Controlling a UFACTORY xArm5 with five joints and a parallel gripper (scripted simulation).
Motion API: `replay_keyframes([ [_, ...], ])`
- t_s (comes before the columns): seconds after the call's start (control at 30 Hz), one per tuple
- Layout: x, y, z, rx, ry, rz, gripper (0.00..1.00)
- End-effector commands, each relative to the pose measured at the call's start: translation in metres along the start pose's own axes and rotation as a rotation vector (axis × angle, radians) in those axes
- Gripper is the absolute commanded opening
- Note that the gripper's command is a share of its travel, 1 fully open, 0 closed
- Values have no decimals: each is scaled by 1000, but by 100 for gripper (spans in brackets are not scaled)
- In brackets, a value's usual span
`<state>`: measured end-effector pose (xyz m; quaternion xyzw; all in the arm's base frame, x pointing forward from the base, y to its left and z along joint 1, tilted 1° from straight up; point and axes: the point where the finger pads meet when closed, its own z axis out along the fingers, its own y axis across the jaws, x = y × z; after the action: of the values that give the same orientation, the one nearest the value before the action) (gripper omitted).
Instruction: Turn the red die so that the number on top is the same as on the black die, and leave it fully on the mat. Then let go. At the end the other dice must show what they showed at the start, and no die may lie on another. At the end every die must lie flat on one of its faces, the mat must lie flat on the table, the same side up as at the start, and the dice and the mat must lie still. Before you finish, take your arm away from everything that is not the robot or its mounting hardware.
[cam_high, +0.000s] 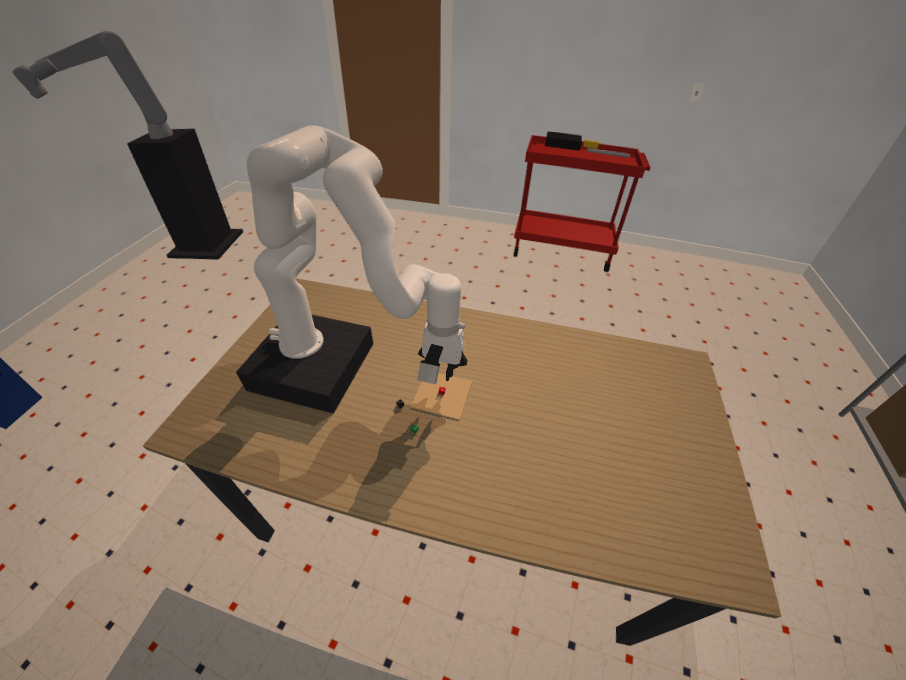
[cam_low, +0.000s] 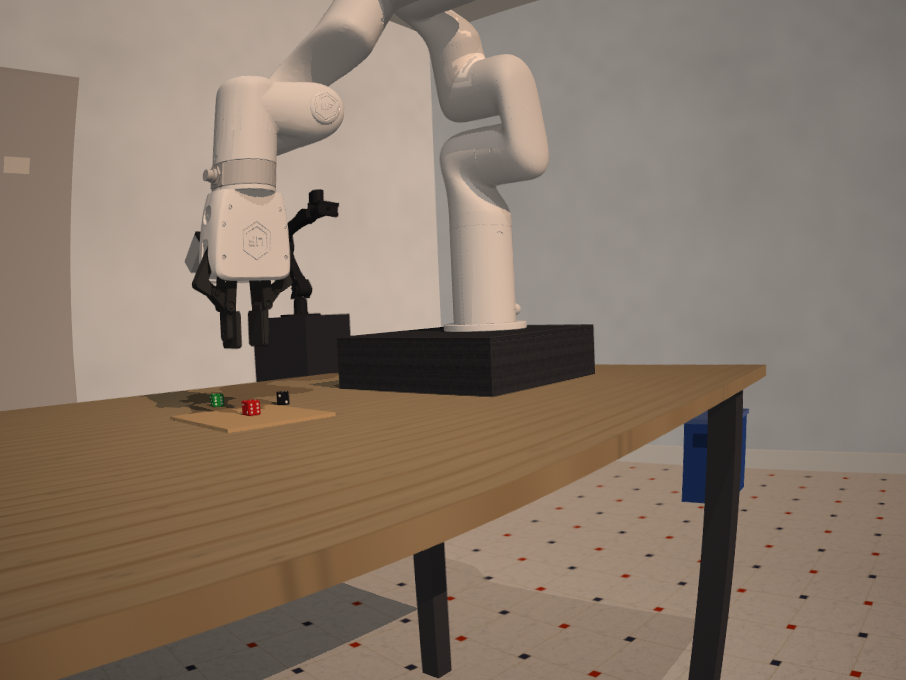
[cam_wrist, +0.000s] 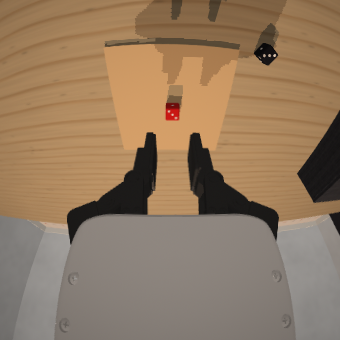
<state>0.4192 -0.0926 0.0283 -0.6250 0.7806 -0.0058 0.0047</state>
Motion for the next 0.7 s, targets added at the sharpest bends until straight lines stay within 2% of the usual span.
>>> replay_keyframes([
  [0.0, 0, -1, -15, 2, 0, 0, 31],
  [0.17, 0, -1, -18, 2, 0, 0, 31],
  [0.2, 0, -1, -18, 2, 0, 0, 100],
  [0.67, 0, -1, -18, 2, 0, 0, 100],
])
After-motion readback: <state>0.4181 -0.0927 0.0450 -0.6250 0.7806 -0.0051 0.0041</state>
